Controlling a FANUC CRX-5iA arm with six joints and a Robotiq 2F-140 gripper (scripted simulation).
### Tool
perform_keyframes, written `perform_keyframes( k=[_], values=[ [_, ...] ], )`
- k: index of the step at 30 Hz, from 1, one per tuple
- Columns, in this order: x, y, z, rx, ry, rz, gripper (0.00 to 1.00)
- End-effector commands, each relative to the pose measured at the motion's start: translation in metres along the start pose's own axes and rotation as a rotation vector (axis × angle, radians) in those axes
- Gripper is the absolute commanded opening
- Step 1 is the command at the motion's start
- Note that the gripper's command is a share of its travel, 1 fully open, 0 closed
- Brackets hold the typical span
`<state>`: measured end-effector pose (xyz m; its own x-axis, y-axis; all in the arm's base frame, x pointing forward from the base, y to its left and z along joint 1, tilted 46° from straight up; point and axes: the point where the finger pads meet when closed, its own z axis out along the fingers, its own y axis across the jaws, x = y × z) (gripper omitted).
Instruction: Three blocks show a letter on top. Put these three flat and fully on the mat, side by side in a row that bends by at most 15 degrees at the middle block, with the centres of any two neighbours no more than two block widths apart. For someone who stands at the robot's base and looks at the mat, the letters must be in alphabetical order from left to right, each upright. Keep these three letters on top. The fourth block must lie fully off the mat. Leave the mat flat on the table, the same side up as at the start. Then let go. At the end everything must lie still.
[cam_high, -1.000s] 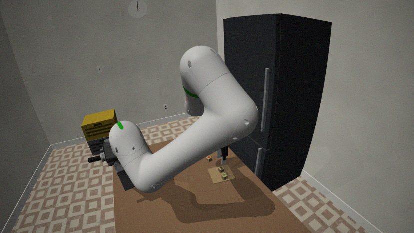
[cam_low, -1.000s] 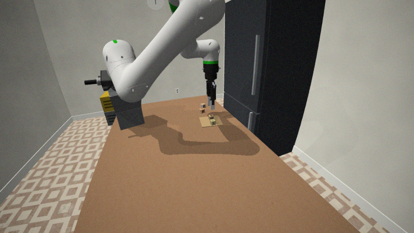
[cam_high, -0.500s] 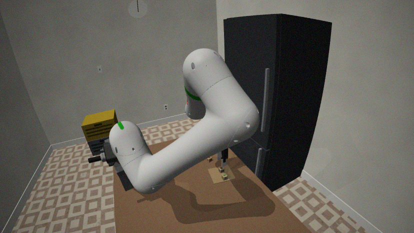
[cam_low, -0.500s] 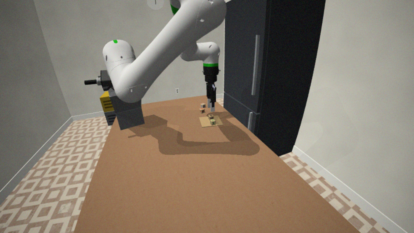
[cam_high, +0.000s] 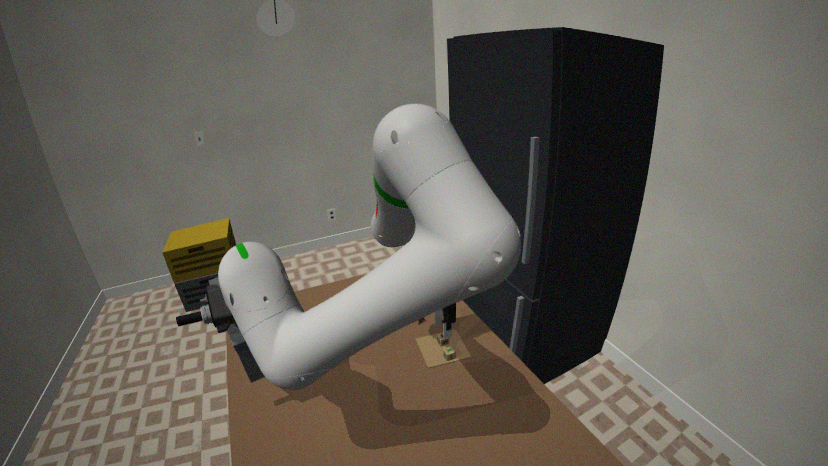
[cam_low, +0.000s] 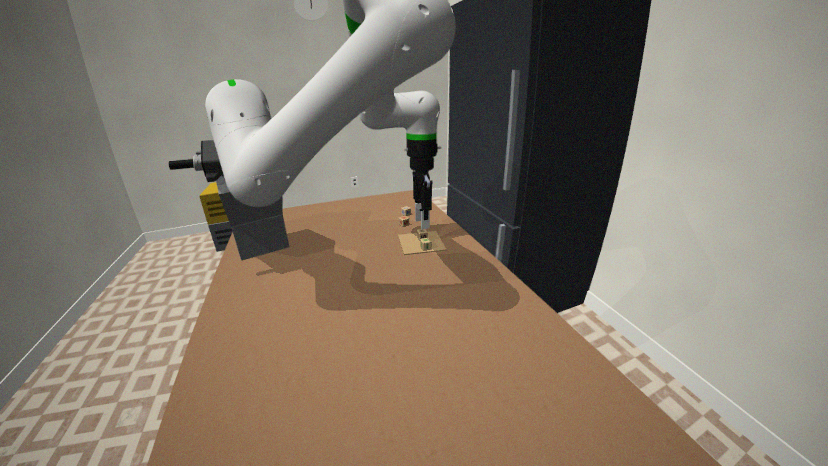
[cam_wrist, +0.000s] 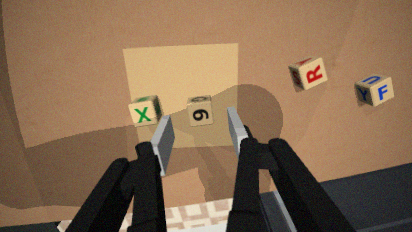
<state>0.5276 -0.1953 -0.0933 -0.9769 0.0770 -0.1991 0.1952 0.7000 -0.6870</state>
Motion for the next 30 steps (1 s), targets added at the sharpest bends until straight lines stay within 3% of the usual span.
perform_keyframes(
  k=[1,30],
  values=[
    [-0.0002,0.0002,0.005,0.0,-0.001,0.0,0.4],
    [-0.0001,0.0002,0.0133,0.0,-0.001,0.0,0.4]
  ],
)
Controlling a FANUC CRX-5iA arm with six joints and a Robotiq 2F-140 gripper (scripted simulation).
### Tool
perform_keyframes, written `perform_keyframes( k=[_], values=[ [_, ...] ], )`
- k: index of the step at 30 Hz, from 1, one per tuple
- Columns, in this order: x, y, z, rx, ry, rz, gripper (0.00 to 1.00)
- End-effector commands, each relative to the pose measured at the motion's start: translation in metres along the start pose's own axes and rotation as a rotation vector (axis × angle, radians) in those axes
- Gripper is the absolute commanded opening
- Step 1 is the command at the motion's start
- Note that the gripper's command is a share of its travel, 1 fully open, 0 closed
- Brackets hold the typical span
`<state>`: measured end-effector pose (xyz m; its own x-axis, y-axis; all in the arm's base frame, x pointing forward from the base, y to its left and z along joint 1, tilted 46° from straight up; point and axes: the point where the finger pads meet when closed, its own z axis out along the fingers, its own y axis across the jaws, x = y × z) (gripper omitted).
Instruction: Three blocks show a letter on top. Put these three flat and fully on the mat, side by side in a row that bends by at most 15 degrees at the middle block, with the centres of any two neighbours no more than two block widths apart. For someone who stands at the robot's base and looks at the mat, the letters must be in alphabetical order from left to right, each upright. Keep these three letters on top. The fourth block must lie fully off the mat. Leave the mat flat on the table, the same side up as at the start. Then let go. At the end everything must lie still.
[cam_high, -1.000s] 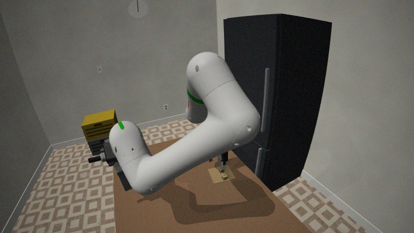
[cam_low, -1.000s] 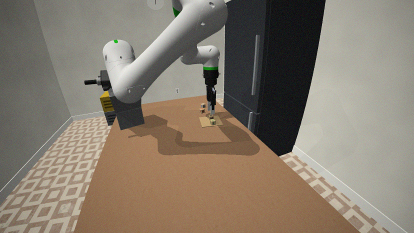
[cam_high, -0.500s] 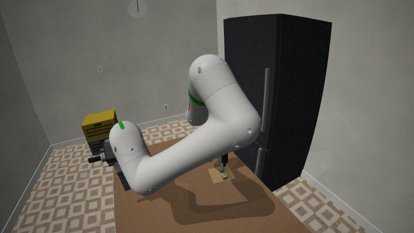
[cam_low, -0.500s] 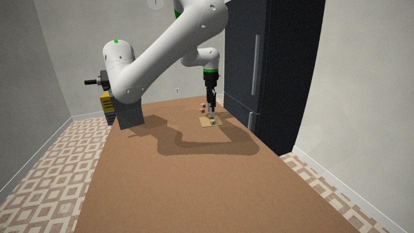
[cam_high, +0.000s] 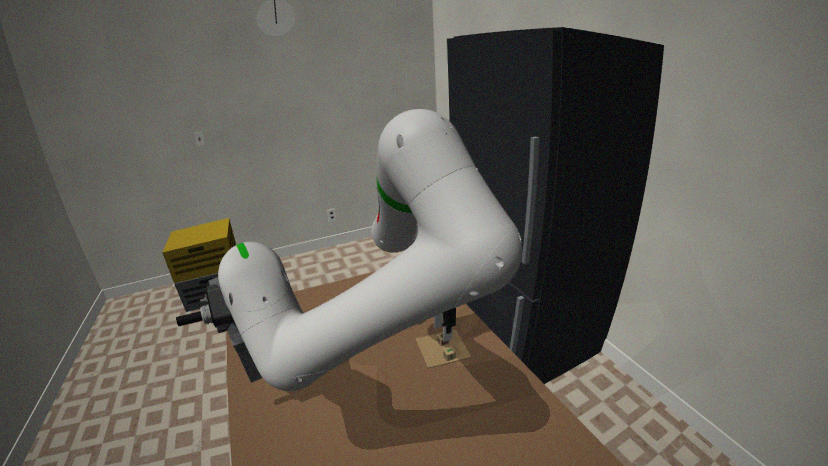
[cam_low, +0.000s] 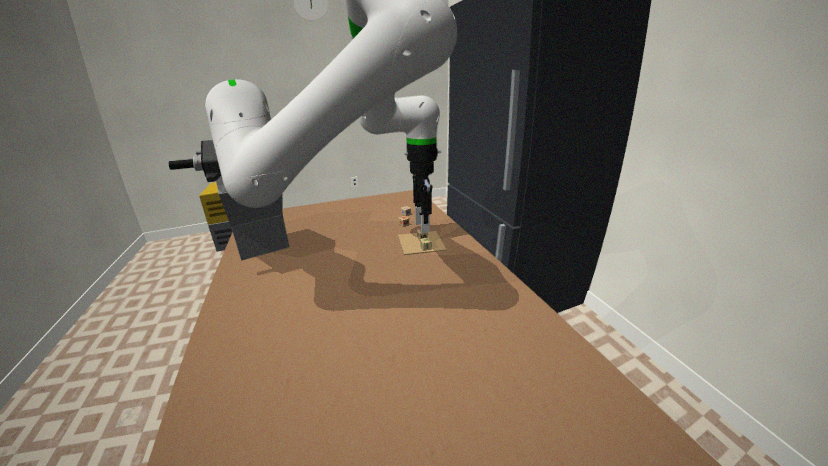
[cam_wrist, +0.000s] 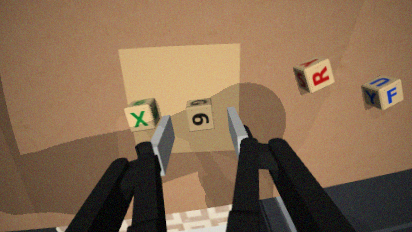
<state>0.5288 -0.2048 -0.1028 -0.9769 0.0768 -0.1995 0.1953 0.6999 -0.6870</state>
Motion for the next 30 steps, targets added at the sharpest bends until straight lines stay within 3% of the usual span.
perform_keyframes(
  k=[1,30],
  values=[
    [0.0,0.0,0.0,0.0,0.0,0.0,0.4],
    [0.0,0.0,0.037,0.0,0.0,0.0,0.4]
  ],
)
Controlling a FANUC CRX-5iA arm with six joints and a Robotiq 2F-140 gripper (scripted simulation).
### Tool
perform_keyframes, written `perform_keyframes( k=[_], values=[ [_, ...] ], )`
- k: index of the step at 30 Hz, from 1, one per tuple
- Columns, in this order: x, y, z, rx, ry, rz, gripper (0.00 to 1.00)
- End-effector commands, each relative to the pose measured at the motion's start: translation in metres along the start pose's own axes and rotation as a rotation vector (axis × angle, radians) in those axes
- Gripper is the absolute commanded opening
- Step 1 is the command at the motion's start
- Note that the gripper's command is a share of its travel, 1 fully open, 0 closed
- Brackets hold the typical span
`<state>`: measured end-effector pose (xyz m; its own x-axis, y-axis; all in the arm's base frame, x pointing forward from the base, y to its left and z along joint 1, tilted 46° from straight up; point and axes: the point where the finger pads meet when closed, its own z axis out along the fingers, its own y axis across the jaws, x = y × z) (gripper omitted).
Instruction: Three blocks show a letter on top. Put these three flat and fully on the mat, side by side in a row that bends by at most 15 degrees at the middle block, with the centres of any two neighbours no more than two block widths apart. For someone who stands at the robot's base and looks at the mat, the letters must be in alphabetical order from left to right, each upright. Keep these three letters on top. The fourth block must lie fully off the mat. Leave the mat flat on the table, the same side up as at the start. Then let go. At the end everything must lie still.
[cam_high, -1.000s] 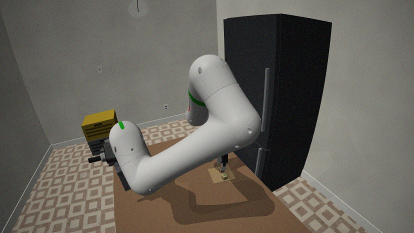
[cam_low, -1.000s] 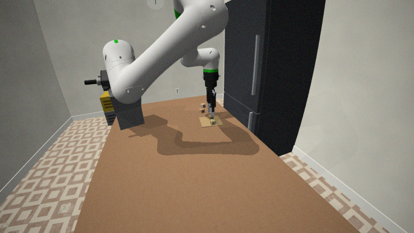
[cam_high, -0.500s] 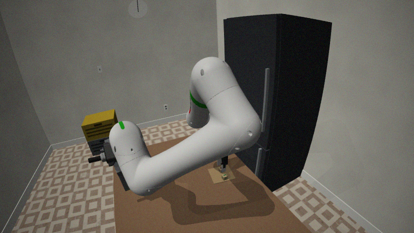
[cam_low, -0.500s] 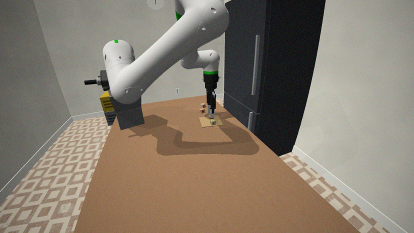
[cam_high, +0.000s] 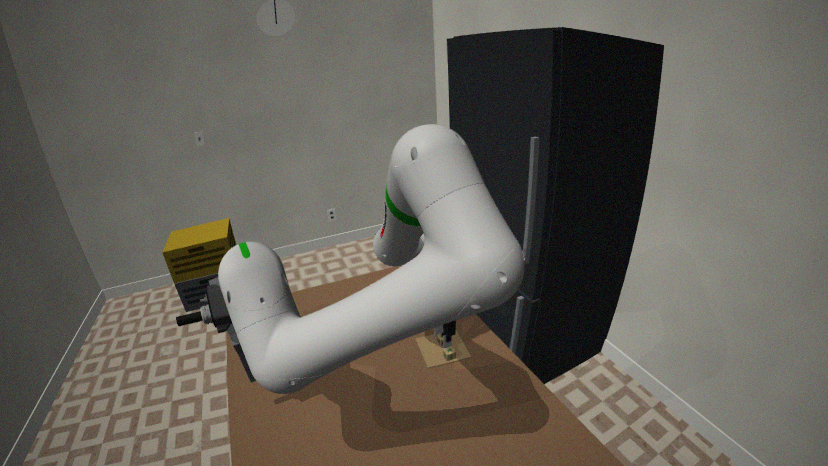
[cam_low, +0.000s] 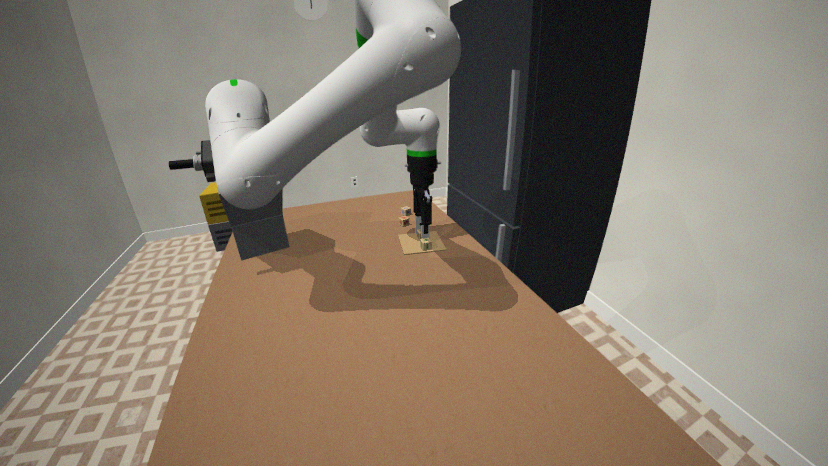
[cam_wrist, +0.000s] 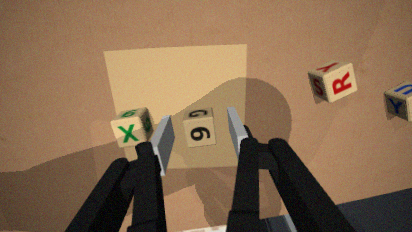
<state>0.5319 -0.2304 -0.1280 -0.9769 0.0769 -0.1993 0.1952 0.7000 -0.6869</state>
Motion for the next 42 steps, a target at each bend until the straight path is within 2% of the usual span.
perform_keyframes(
  k=[1,12,13,29,30,42],
  values=[
    [-0.0001,0.0001,0.001,0.0,0.0,0.0,0.4],
    [-0.0001,0.0001,0.0011,0.0,0.0,0.0,0.4],
    [-0.0001,0.0001,0.0011,0.0,0.0,0.0,0.28],
    [-0.0001,0.0001,0.0011,0.0,0.0,0.0,0.28],
    [-0.0001,0.0001,0.0011,0.0,0.0,0.0,0.16],
    [-0.0001,0.0001,0.0011,0.0,0.0,0.0,0.16]
  ],
)
